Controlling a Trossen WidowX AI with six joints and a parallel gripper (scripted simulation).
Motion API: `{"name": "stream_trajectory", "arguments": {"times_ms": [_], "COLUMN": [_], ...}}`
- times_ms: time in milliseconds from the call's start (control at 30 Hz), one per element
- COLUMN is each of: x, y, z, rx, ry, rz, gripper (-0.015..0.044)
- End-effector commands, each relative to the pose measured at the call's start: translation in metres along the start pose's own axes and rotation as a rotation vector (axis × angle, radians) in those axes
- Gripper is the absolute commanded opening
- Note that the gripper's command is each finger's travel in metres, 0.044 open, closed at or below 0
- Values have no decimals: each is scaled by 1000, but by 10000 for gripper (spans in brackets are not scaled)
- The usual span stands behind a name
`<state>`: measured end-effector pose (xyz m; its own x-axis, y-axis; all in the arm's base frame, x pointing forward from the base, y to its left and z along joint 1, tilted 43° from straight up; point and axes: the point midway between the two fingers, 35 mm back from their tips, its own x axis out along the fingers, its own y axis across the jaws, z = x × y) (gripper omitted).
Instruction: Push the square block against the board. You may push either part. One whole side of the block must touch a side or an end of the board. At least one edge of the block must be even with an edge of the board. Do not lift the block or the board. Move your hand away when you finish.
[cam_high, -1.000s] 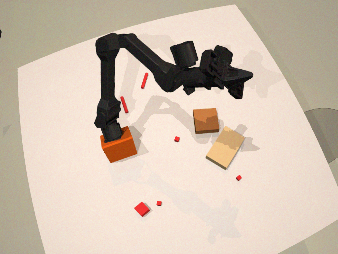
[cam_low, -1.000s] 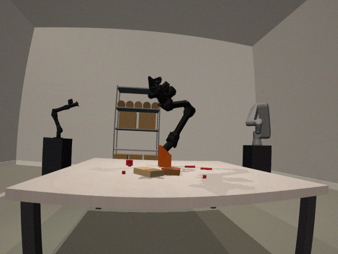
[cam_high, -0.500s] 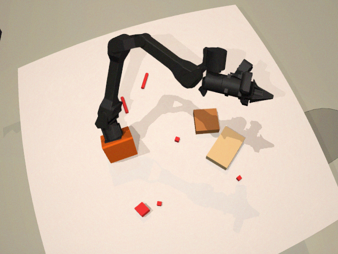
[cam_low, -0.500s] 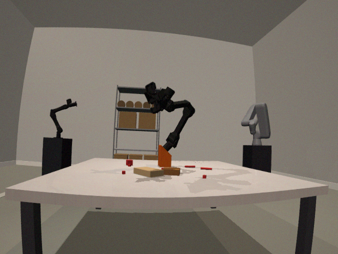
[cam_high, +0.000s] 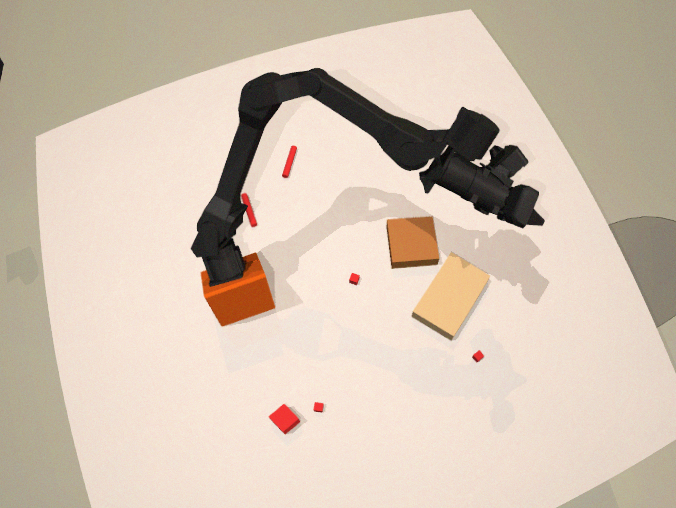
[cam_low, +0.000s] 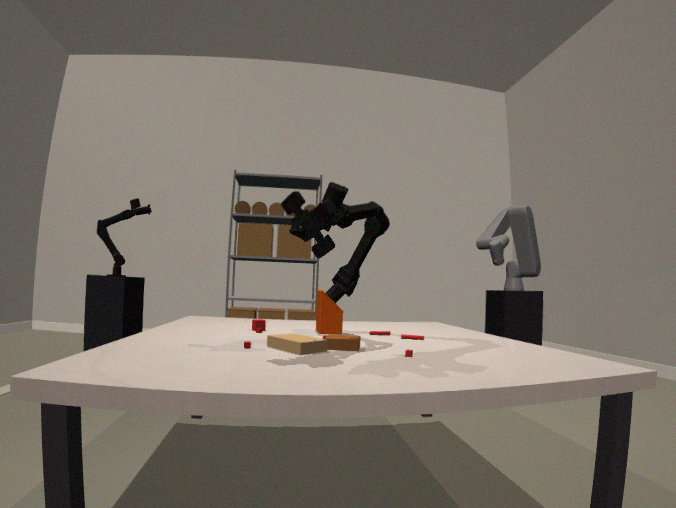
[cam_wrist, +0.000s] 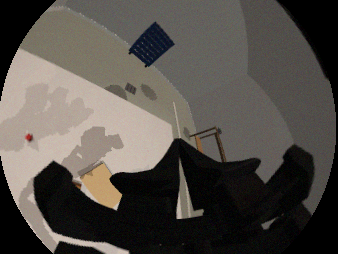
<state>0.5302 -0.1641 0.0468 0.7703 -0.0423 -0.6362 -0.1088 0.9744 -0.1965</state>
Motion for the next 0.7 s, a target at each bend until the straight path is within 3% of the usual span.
{"name": "stream_trajectory", "arguments": {"times_ms": [0, 667], "x": [14, 15], "y": [34, 175], "z": [-8, -46], "rx": [60, 322], "ry": [74, 493], "rz": [131, 585], "gripper": [0, 0]}}
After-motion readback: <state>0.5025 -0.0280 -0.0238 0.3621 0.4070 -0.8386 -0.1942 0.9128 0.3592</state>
